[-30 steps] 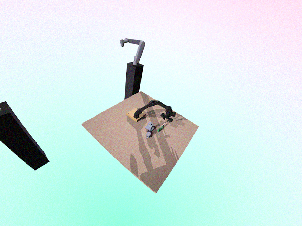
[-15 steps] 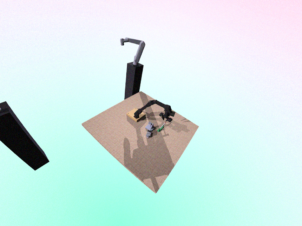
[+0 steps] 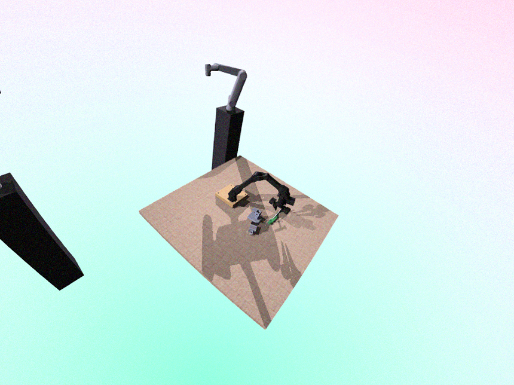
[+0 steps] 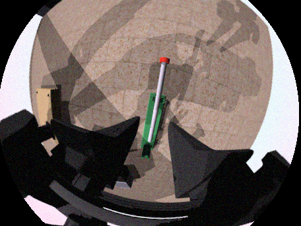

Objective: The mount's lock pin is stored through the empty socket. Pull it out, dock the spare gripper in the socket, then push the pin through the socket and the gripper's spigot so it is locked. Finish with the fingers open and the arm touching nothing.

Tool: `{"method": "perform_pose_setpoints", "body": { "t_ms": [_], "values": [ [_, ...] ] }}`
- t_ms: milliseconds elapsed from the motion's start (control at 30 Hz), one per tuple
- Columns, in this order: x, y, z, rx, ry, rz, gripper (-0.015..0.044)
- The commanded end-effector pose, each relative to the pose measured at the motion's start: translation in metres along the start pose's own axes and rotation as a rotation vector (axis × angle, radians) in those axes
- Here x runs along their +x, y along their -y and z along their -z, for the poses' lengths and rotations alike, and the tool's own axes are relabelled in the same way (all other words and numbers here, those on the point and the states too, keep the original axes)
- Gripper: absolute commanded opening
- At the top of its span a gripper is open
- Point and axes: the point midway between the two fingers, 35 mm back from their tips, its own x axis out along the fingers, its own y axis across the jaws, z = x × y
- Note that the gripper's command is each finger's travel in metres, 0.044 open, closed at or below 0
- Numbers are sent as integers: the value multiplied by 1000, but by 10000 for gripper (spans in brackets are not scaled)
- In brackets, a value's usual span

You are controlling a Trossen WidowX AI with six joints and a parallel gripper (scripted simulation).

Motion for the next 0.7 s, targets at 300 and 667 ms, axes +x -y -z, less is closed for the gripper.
{"method": "perform_pose_setpoints", "body": {
  "t_ms": [300, 667],
  "values": [
    [20, 1, 2, -2, -1, 9, 180],
    [38, 2, 4, -2, 0, 9, 180]
  ]
}}
